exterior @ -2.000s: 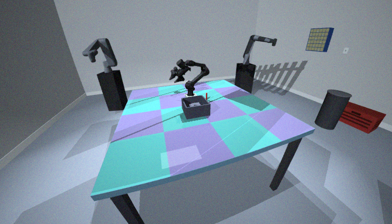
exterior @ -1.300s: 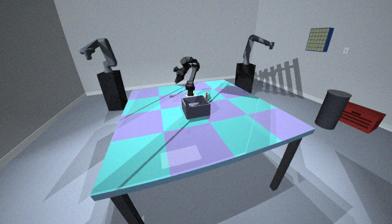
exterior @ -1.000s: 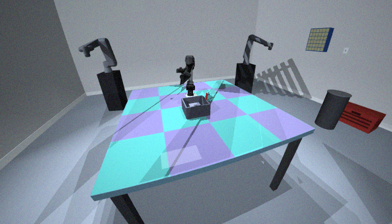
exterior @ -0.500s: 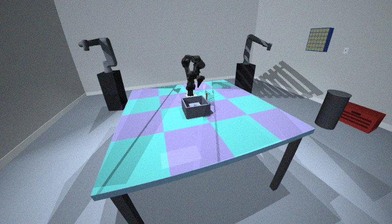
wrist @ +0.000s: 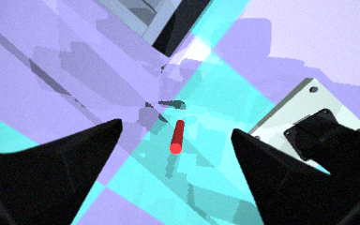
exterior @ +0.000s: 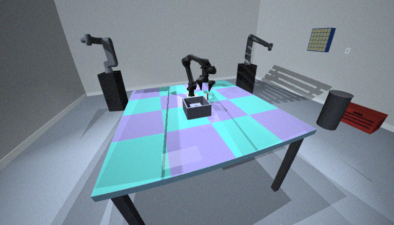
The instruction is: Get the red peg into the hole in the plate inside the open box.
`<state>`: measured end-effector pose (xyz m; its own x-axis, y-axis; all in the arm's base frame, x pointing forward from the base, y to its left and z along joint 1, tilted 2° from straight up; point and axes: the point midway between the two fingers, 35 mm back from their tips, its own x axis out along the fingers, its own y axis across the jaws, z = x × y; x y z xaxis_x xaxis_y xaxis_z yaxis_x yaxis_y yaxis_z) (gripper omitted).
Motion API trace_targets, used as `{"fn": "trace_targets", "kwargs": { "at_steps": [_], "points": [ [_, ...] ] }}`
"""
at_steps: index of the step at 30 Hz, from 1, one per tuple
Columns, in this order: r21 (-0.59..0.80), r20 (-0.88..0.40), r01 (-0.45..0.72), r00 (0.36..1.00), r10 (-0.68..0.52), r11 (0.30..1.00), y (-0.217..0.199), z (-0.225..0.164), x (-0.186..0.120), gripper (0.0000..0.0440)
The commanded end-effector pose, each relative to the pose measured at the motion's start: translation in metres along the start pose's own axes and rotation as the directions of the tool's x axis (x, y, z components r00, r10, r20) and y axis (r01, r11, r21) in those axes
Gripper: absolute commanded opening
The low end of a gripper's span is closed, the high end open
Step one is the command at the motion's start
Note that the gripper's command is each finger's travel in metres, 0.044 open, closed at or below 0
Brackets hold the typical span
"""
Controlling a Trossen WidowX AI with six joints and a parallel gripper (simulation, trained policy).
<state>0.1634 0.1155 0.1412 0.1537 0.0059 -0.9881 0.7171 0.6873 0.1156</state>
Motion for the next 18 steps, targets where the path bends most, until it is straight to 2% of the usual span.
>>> {"fn": "trace_targets", "kwargs": {
  "at_steps": [1, 13, 16, 18],
  "points": [
    [-0.02, -0.028, 0.028, 0.999, -0.029, 0.999, 0.0, -0.014, 0.014, 0.044],
    [-0.079, -0.043, 0.028, 0.999, -0.031, 0.996, 0.007, -0.044, 0.071, 0.0432],
    [-0.095, -0.039, 0.024, 0.999, -0.028, 0.995, 0.008, -0.047, 0.083, 0.042],
    [-0.107, -0.04, 0.028, 0.999, -0.033, 0.994, 0.008, -0.049, 0.089, 0.0393]
  ]
}}
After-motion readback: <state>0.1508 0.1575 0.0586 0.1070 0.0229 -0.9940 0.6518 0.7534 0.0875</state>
